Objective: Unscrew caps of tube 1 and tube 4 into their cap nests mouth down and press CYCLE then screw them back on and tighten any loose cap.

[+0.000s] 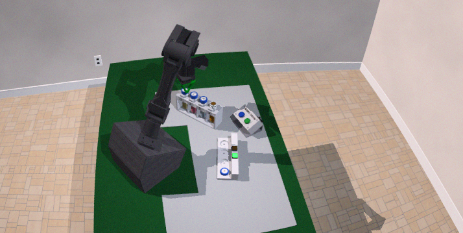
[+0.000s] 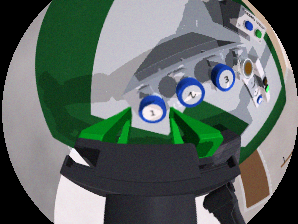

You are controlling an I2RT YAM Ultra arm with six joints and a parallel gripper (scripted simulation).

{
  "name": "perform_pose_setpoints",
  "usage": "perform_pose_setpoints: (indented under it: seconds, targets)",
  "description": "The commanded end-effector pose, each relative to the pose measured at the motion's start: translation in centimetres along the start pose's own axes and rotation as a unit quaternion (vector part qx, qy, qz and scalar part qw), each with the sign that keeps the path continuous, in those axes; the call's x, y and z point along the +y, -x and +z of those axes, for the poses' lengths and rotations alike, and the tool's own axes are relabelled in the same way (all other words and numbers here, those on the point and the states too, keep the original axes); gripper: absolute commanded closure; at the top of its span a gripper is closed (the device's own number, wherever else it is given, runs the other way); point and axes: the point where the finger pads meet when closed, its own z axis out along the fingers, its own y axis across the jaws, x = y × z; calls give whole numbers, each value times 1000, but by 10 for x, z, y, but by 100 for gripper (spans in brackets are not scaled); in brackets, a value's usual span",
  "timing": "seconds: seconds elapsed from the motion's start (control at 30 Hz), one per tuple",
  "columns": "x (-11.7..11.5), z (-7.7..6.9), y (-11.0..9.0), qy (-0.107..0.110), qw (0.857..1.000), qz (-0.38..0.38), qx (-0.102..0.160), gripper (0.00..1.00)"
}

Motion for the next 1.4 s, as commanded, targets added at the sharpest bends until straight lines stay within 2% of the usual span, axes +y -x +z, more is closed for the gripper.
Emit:
perform_pose_setpoints:
  seconds: [0.0, 0.27, 0.5, 0.6, 0.7, 0.97, 1.03, 1.37]
  targets:
    - [-1, -11, 0, -1, 1000, 0, -1, 51]
    - [-1, -35, 0, -1, 1000, 0, -1, 51]
    - [-1, -36, 0, -1, 1000, 0, -1, 51]
    - [-26, -36, -1, -1, 992, 124, -1, 53]
    - [-51, -36, -2, -2, 970, 243, -2, 53]
    - [-118, -37, -4, -3, 968, 249, -3, 53]
    - [-118, -37, -4, -3, 968, 249, -3, 53]
    - [-202, -37, -7, -5, 969, 248, -3, 53]
